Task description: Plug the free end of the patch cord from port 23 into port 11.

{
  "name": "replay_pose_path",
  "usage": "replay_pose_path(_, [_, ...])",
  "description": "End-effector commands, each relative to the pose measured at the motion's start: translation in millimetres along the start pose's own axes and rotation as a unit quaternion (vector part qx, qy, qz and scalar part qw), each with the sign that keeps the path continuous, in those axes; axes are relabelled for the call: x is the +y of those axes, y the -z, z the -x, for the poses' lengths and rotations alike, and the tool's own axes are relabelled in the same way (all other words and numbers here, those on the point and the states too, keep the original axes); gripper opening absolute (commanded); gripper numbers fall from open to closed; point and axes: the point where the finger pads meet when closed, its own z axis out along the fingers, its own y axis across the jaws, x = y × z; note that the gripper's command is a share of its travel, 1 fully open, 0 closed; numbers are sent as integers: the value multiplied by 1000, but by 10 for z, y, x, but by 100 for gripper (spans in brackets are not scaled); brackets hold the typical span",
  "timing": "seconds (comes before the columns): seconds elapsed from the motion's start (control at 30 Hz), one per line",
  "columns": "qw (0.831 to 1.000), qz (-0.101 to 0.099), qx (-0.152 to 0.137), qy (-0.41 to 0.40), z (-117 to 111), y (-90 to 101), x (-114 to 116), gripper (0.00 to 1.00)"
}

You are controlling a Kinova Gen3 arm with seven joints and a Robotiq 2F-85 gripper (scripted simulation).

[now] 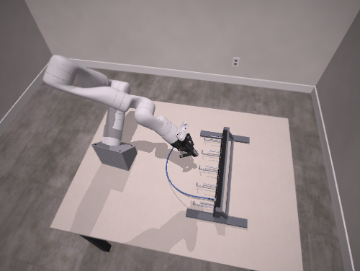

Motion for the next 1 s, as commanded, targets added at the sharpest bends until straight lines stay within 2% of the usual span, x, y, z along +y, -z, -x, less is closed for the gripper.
replay_pose_path(0.0, [1000, 0, 2, -1, -10, 6, 43, 0])
replay_pose_path(0.2, [1000, 0, 2, -1, -10, 6, 158, 0])
replay_pose_path(0.57, [1000, 0, 2, -1, -9, 7, 691, 0])
replay_pose_path(0.63, [1000, 0, 2, -1, -9, 7, 691, 0])
replay_pose_path(0.8, [1000, 0, 2, -1, -8, 7, 887, 0])
replay_pose_path(0.97, [1000, 0, 2, -1, -8, 7, 979, 0])
